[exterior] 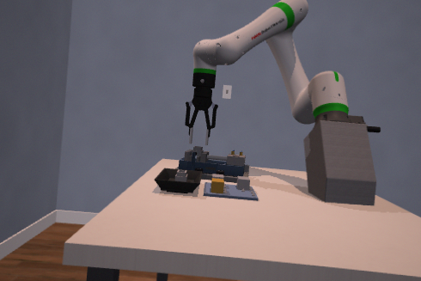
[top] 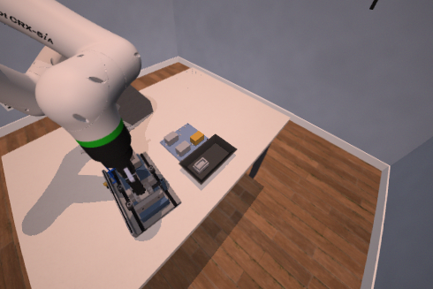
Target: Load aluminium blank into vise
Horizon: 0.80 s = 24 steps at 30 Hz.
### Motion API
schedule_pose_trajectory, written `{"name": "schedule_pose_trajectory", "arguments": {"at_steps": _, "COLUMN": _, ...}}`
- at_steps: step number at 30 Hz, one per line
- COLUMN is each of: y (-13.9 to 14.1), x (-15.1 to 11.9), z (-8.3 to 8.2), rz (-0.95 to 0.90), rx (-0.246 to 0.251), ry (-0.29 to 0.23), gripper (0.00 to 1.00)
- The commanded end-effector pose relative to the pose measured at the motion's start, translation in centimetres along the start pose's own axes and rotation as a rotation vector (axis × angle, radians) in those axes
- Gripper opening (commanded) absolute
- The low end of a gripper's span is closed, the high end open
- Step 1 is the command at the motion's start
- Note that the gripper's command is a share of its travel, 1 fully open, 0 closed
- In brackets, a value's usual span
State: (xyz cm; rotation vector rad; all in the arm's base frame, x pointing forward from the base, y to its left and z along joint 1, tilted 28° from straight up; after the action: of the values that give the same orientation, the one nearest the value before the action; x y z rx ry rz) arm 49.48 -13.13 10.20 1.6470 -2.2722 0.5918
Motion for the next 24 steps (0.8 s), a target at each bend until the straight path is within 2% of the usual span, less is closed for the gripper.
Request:
{"name": "schedule_pose_trajectory", "arguments": {"at_steps": 1, "y": -0.01, "x": -0.01, "z": 0.14, "rz": 0.000, "rx": 0.000, "ry": 0.000, "gripper": 0.40}}
{"name": "schedule_pose_trajectory", "arguments": {"at_steps": 24, "y": -0.01, "x": -0.01, "z": 0.36, "rz": 0.000, "rx": 0.000, "ry": 0.000, "gripper": 0.40}}
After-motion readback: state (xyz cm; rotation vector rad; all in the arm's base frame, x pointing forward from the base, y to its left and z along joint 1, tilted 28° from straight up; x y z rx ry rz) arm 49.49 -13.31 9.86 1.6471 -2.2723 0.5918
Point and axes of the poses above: the point where the finger pads meet when closed, its own z axis out along the fingers, its own y axis across the jaws, x = y × z, the point moved 9 cm from there along -z, back along the fingers, and after that the axes turned 8 degrees about z, right-handed, at the moved point
